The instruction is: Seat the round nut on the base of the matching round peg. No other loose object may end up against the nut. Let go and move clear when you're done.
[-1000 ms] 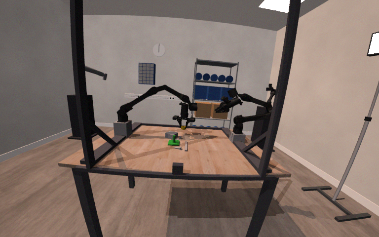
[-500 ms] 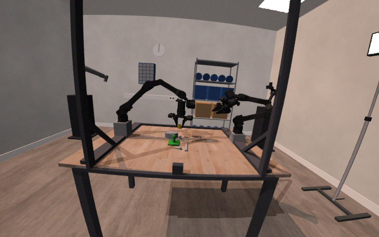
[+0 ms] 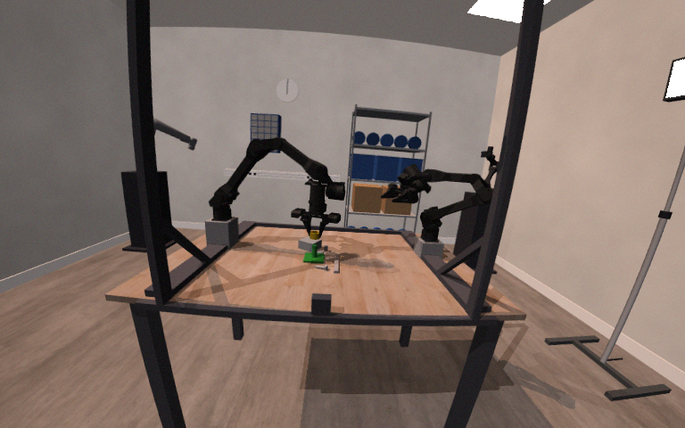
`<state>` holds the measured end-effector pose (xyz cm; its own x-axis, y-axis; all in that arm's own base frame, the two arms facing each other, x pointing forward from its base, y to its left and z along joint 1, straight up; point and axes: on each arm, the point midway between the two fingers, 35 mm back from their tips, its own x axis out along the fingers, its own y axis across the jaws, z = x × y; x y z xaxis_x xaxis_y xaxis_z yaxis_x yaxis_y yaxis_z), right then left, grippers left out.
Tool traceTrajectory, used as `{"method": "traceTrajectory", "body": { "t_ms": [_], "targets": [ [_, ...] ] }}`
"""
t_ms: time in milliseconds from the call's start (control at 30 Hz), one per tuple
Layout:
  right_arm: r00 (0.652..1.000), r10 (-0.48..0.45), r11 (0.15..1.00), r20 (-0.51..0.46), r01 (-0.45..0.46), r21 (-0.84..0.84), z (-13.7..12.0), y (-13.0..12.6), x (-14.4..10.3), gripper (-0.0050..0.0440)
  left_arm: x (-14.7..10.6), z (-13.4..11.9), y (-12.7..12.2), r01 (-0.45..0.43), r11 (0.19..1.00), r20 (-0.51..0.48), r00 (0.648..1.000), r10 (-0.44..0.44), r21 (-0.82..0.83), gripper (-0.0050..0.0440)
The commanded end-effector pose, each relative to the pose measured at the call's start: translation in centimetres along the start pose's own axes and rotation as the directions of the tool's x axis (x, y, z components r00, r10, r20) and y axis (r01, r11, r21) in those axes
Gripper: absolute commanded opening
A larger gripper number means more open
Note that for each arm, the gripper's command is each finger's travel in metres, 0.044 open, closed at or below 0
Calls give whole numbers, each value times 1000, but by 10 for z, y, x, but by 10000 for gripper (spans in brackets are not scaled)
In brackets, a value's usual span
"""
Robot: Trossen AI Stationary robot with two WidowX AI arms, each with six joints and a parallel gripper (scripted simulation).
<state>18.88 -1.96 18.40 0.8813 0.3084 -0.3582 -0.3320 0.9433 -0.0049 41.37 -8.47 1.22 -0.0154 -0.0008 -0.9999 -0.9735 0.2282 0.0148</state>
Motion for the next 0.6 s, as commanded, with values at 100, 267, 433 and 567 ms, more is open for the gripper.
{"method": "traceTrajectory", "body": {
  "t_ms": [100,267,433,567],
  "targets": [
    [1000,11,1000,8,-11,-5,1,0,0,440,-5,-3,-3,32,999,11,999,-32,-9,157],
    [1000,11,1000,9,-11,-4,2,0,0,440,9,-3,-2,16,1000,9,1000,-15,-5,157],
    [1000,9,1000,8,-8,-8,3,0,-1,440,8,-3,-5,28,1000,9,1000,-28,-5,157],
    [1000,9,1000,8,-8,-8,3,0,-1,440,20,0,-3,16,1000,9,1000,-16,-4,157]
  ]
}}
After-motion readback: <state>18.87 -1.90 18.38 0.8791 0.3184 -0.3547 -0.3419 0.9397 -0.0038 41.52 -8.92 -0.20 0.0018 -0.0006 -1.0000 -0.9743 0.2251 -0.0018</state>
